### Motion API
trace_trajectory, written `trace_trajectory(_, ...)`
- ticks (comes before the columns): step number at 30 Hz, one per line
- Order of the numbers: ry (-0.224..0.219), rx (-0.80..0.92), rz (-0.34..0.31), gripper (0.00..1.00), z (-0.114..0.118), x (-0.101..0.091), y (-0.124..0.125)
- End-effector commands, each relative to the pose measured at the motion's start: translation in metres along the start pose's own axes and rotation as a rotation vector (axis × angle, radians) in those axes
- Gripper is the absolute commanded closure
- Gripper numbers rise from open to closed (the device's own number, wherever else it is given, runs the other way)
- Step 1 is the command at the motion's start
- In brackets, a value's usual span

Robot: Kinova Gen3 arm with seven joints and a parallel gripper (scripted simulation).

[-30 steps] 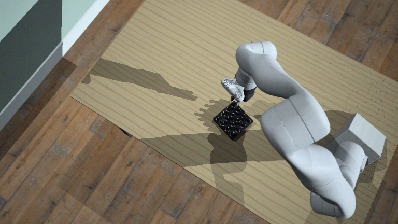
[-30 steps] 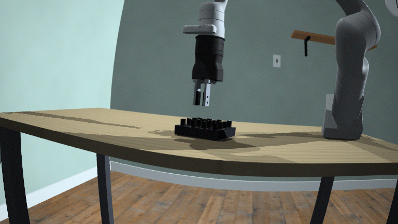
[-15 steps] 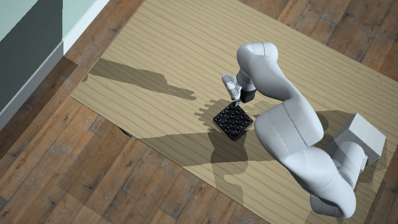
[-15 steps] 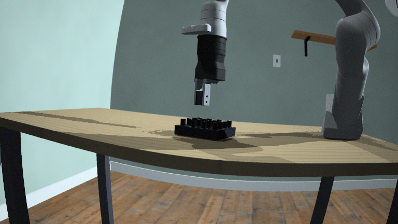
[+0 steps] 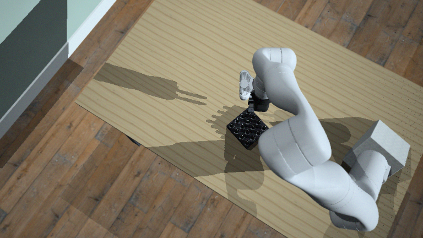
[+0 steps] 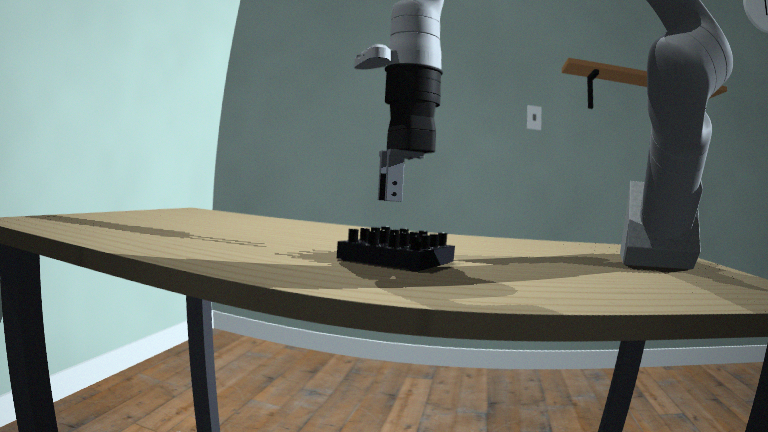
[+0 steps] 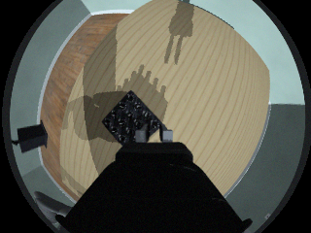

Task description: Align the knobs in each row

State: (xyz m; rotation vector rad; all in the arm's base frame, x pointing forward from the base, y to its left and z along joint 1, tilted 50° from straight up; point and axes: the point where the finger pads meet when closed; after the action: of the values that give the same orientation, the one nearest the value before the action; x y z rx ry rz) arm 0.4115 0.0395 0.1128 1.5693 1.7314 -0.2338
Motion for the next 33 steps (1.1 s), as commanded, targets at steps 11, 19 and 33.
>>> trace_trajectory(11,-0.008,0.406,-0.006,0.54,-0.001,-0.004,0.001)
trace_trajectory(19,-0.008,0.695,0.005,0.54,-0.001,-0.009,0.001)
trace_trajectory(33,-0.005,0.968,0.022,0.54,-0.002,-0.014,0.001)
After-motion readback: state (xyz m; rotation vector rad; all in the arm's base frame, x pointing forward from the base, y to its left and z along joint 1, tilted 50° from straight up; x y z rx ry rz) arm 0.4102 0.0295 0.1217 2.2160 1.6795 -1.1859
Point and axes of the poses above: the point where the finger pads meet when closed, its own x axis out along the fingers, its own z axis across the jaws, y = z × x, and after that the axes turned 15 degrees about x, right-handed
